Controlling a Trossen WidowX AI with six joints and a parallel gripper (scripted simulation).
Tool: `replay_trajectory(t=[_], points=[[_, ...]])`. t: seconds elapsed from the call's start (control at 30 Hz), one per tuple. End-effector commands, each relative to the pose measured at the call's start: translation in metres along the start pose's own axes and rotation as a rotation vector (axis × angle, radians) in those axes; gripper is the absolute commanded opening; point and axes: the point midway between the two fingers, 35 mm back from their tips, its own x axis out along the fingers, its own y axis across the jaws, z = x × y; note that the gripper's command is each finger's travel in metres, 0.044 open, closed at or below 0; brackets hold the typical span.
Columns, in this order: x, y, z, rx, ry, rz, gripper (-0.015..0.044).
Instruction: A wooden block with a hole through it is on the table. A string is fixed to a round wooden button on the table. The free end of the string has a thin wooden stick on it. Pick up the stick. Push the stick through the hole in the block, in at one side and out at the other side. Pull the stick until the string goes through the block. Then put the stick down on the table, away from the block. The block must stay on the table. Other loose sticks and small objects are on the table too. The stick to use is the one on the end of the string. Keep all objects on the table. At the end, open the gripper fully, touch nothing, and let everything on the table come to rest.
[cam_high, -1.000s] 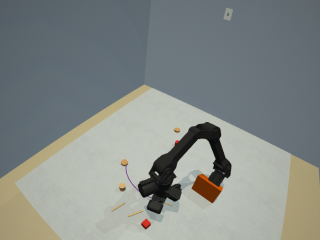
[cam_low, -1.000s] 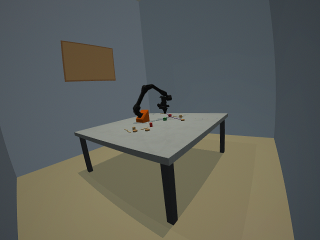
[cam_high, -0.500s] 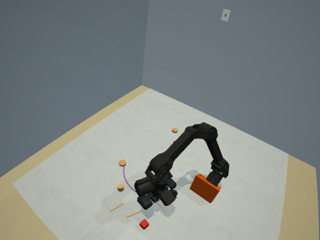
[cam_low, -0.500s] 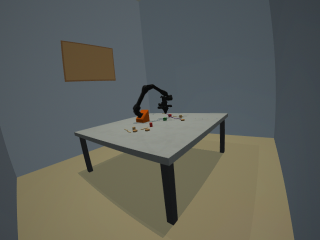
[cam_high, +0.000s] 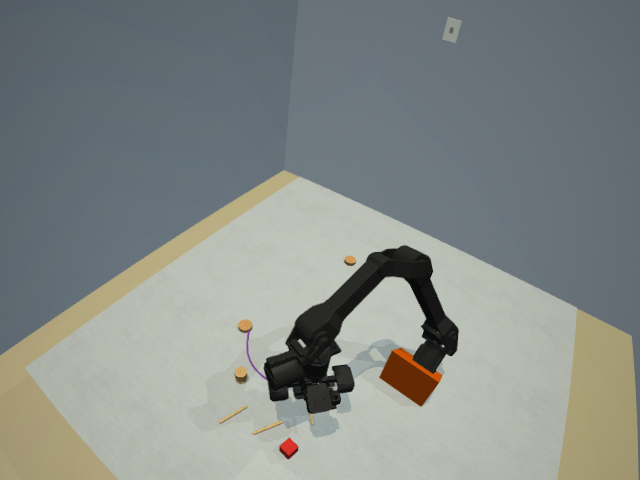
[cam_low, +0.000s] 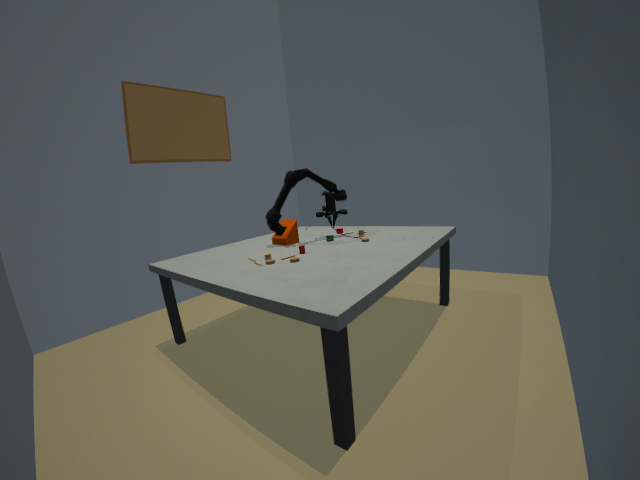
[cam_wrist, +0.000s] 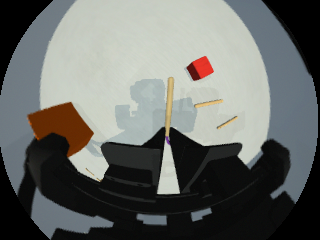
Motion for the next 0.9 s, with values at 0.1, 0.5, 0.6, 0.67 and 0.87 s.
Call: replay_trajectory(t=[0.1, 0.5, 0.6, 0.67, 0.87], points=[[-0.001, -0.006, -0.004, 0.252, 0.0, -0.004, 0.0], [-0.001, -0.013, -0.009, 0.685, -0.002, -0.005, 0.0], [-0.001, -0.014, -0.011, 0.793, -0.002, -0.005, 0.0], [-0.001, -0.015, -0.011, 0.865, -0.003, -0.005, 0.0], [-0.001, -0.018, -0.014, 1.081, -0.004, -0.004, 0.0]])
